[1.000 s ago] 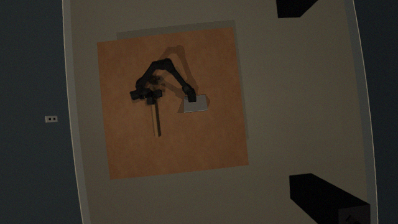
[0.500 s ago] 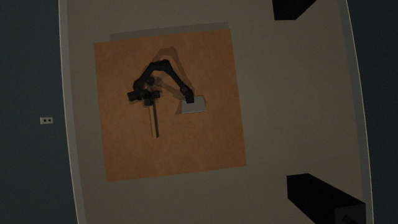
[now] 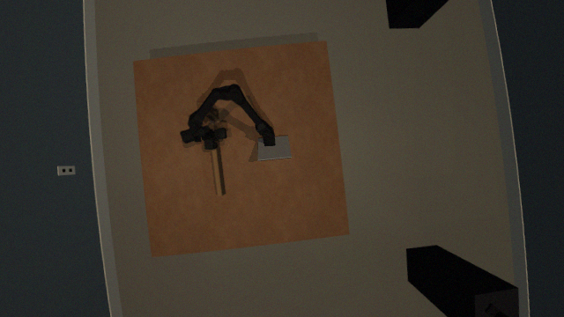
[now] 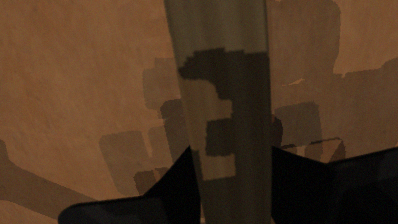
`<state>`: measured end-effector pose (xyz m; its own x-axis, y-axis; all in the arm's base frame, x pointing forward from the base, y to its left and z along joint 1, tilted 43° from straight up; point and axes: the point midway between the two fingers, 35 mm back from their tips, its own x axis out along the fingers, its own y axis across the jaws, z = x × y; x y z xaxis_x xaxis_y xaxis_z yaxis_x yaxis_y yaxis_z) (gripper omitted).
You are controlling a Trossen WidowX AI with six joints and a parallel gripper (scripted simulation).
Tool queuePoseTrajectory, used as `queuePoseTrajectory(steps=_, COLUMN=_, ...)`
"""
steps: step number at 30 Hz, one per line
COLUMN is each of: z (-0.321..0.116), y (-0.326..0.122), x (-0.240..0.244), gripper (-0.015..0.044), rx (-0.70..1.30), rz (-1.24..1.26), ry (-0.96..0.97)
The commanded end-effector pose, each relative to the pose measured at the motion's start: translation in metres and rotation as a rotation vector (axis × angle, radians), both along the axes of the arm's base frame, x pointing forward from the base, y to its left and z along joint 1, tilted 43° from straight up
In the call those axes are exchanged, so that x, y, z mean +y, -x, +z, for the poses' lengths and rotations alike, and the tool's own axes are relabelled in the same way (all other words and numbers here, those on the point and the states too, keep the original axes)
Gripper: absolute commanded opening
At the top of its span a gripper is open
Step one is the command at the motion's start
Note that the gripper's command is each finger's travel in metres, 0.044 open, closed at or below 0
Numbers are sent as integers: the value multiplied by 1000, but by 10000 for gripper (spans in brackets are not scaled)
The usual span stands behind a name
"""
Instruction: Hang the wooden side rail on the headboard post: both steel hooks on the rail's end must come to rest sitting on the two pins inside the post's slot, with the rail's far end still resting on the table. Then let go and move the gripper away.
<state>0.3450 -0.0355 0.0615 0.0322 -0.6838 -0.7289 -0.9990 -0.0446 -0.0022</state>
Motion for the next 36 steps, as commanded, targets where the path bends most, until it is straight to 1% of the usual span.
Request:
queuePoseTrajectory(steps=1, z=2, y=-1, x=5, gripper=0, rx=-2, rz=11, ry=-5)
queuePoseTrajectory(steps=36, z=6, y=0, x=9, gripper=0, rx=-2, rz=11, ry=-5)
